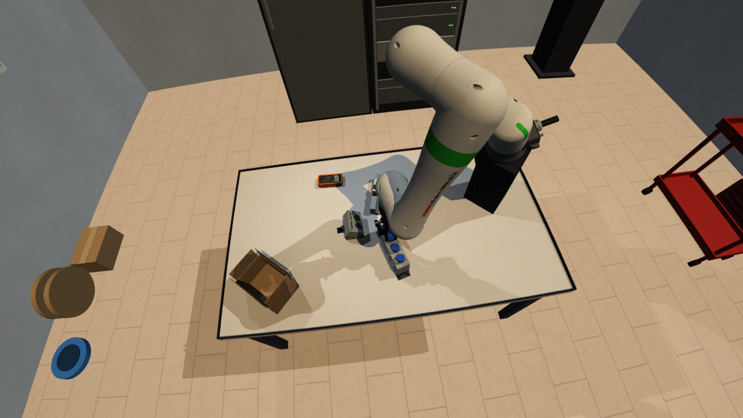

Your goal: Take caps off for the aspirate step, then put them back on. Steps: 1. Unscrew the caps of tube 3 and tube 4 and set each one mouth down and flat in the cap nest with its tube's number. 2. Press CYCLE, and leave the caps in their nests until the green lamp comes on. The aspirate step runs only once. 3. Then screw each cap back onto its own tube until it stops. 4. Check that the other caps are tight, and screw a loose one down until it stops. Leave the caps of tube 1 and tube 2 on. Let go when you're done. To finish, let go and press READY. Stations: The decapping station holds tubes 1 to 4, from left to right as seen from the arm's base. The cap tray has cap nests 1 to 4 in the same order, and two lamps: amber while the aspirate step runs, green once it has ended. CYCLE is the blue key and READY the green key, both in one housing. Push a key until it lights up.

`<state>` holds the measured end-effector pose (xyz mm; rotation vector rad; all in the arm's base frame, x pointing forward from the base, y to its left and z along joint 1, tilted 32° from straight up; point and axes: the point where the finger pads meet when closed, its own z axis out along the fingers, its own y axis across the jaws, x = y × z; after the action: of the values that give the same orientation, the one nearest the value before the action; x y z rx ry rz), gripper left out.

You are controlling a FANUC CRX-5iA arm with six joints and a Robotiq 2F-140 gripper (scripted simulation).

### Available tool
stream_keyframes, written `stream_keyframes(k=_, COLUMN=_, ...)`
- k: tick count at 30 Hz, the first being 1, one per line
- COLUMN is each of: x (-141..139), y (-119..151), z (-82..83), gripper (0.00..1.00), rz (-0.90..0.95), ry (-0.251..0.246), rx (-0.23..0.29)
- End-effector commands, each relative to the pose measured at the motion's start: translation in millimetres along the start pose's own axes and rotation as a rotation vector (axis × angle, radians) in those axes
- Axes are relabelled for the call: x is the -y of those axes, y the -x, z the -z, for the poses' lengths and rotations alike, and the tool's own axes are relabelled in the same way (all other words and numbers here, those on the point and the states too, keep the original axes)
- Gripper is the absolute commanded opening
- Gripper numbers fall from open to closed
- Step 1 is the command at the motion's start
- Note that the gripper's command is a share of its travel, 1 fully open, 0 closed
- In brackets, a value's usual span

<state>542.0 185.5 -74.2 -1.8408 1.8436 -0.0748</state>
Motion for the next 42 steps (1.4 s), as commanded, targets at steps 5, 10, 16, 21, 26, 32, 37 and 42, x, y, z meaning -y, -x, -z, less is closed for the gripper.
stream_keyframes(k=5, x=0.5, y=-0.5, z=0.8, gripper=0.30, rz=0.461, ry=-0.007, rx=0.020)
stream_keyframes(k=10, x=0.5, y=-0.5, z=0.9, gripper=0.30, rz=0.622, ry=-0.009, rx=0.021)
stream_keyframes(k=16, x=0.5, y=-0.6, z=1.2, gripper=0.30, rz=0.719, ry=-0.010, rx=0.020)
stream_keyframes(k=21, x=0.5, y=-0.5, z=0.7, gripper=0.41, rz=0.719, ry=-0.010, rx=0.020)
stream_keyframes(k=26, x=0.5, y=-0.6, z=0.7, gripper=0.41, rz=0.719, ry=-0.010, rx=0.020)
stream_keyframes(k=32, x=0.5, y=-0.5, z=0.7, gripper=0.41, rz=0.719, ry=-0.010, rx=0.020)
stream_keyframes(k=37, x=0.5, y=-0.7, z=0.6, gripper=0.41, rz=0.425, ry=-0.007, rx=0.021)
stream_keyframes(k=42, x=0.5, y=-0.7, z=0.5, gripper=0.41, rz=0.258, ry=-0.005, rx=0.022)
